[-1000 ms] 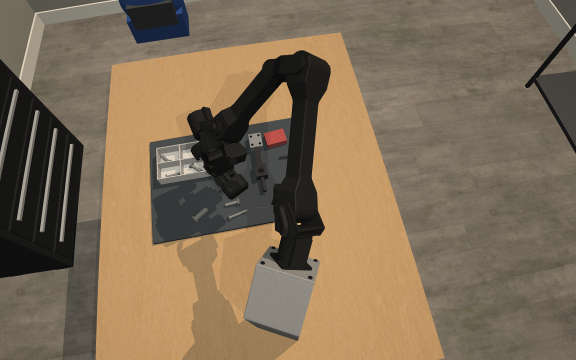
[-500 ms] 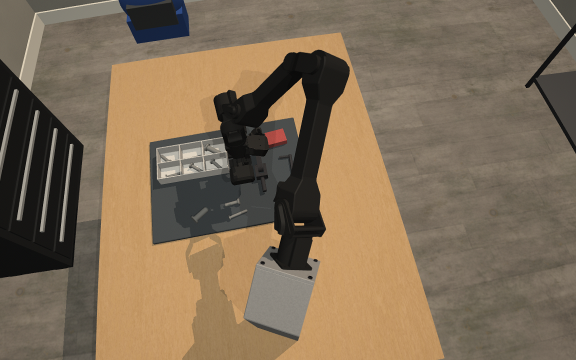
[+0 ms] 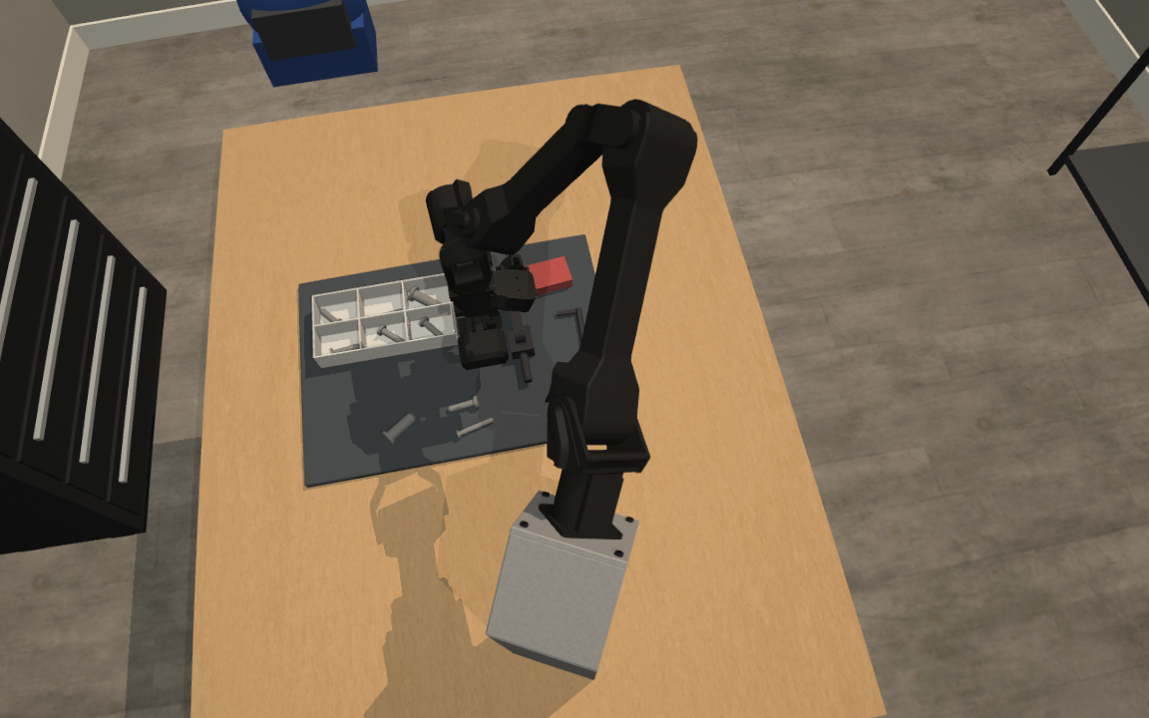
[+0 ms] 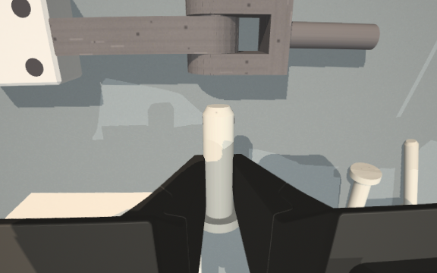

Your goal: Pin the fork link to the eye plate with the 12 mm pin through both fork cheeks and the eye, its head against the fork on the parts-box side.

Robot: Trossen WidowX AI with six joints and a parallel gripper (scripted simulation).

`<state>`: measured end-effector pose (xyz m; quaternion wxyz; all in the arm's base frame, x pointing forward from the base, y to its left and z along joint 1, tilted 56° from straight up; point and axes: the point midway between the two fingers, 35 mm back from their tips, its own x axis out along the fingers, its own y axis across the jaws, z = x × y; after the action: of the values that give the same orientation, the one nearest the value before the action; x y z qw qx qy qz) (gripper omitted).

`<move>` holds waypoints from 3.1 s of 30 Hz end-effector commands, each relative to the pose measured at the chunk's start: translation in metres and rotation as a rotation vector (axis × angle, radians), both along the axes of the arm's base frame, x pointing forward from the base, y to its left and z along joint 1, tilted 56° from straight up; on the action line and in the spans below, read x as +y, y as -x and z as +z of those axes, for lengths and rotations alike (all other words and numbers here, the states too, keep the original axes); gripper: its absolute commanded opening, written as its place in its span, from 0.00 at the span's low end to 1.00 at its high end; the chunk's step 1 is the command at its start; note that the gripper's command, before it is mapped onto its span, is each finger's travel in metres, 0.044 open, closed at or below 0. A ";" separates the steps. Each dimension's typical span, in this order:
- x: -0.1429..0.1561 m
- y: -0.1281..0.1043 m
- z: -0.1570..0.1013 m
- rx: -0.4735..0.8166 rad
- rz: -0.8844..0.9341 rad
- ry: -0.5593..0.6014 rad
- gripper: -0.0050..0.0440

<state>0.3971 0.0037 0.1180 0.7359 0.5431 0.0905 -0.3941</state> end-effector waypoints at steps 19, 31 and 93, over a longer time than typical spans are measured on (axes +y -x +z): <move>0.000 0.000 0.007 -0.019 0.000 -0.005 0.00; 0.002 -0.002 0.003 -0.012 -0.017 0.012 0.00; -0.001 -0.008 -0.001 -0.019 -0.069 0.059 0.00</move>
<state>0.4031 0.0033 0.1135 0.7390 0.5246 0.0557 -0.4191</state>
